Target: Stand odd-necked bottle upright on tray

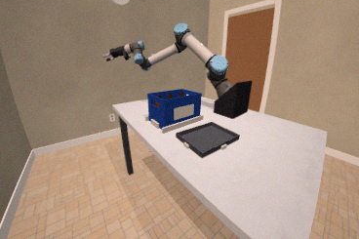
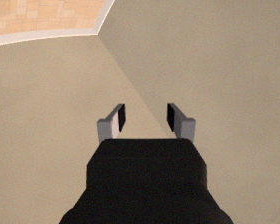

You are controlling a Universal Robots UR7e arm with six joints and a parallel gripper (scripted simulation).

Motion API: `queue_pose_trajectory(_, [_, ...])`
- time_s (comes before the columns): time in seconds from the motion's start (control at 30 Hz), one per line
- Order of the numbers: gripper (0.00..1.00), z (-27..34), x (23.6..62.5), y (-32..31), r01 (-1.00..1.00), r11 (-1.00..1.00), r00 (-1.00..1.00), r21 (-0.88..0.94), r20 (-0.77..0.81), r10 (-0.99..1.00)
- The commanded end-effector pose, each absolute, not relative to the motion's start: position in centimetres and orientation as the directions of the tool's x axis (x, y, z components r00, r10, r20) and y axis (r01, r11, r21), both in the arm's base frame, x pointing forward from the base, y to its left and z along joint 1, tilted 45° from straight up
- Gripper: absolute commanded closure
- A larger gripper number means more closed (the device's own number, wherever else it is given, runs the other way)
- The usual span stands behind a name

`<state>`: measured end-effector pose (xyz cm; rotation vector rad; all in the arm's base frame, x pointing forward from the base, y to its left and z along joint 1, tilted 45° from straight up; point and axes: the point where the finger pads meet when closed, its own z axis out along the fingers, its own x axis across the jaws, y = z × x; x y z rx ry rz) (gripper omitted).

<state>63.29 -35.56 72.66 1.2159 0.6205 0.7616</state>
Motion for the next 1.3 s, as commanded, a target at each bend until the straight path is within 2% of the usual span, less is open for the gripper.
queue_pose_trajectory(0.0, [0.0, 72.8, 63.3, -35.5, -0.182, 0.165, 0.607, 0.969, -0.021, 0.794])
queue_pose_trajectory(0.77, [0.0, 71.6, 63.7, -35.0, -0.169, 0.13, 0.605, 0.977, -0.001, 0.796])
queue_pose_trajectory(1.03, [0.0, 64.6, 65.7, -32.5, -0.079, -0.063, 0.613, 0.995, 0.099, 0.784])
queue_pose_trajectory(1.1, [0.0, 64.6, 65.7, -32.5, -0.079, -0.063, 0.613, 0.995, 0.099, 0.784])
queue_pose_trajectory(1.27, [0.0, 58.8, 66.6, -30.0, 0.002, -0.198, 0.635, 0.98, 0.151, 0.757])
